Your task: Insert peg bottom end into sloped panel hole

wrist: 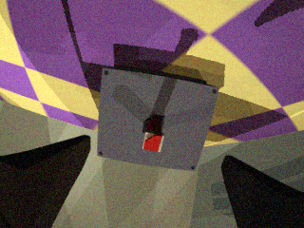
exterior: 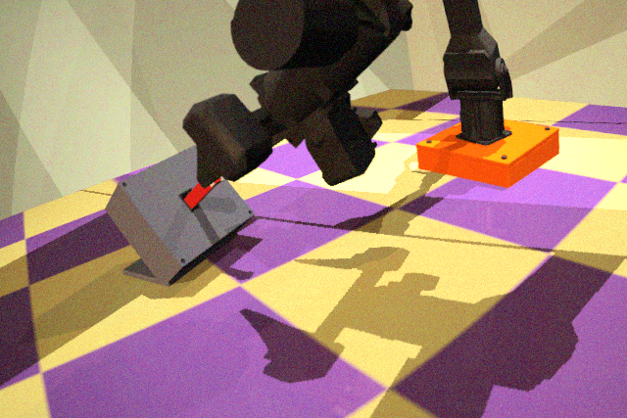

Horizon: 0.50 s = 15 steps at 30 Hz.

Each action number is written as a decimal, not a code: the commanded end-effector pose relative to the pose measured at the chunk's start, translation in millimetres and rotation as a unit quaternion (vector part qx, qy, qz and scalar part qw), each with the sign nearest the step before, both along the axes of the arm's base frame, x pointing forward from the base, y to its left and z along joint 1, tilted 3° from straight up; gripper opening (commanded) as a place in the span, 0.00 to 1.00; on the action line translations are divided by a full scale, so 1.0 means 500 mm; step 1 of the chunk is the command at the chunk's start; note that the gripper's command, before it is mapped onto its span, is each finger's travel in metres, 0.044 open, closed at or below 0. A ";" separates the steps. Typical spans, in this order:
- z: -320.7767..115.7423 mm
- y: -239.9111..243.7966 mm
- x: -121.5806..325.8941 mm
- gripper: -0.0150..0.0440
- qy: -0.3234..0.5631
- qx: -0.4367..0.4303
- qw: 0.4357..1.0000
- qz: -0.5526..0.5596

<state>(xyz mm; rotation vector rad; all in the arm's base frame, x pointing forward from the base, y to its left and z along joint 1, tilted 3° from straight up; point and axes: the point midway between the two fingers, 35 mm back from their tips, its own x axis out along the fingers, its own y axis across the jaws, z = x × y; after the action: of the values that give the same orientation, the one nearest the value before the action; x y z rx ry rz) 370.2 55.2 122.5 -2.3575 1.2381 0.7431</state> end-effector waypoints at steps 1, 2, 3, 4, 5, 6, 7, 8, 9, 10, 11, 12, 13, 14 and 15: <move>0.014 0.009 -0.005 1.00 -0.007 0.001 1.000 -0.001; 0.016 0.012 -0.007 1.00 -0.007 0.001 1.000 -0.001; 0.017 0.014 -0.009 1.00 -0.007 0.001 1.000 0.000; 0.019 0.017 -0.011 1.00 -0.007 0.000 1.000 0.000; 0.020 0.019 -0.013 1.00 -0.007 0.000 1.000 0.000; 0.022 0.022 -0.015 1.00 -0.007 0.000 1.000 0.000; 0.023 0.024 -0.017 1.00 -0.007 0.000 1.000 0.000; 0.024 0.027 -0.019 1.00 -0.007 0.000 1.000 0.000; 0.025 0.029 -0.021 1.00 -0.007 0.000 1.000 0.000; 0.026 0.031 -0.023 1.00 -0.007 0.000 1.000 0.000; 0.027 0.033 -0.025 1.00 -0.007 0.000 1.000 0.000; 0.027 0.034 -0.025 1.00 -0.007 0.000 1.000 0.000; 0.028 0.035 -0.026 1.00 -0.007 0.000 1.000 0.000; 0.029 0.037 -0.027 1.00 -0.007 0.000 1.000 0.000; 0.030 0.039 -0.029 1.00 -0.006 0.000 1.000 0.000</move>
<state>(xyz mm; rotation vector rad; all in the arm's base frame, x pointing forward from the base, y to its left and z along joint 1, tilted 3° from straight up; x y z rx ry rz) 356.8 72.6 132.9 -2.3613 1.2361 0.7421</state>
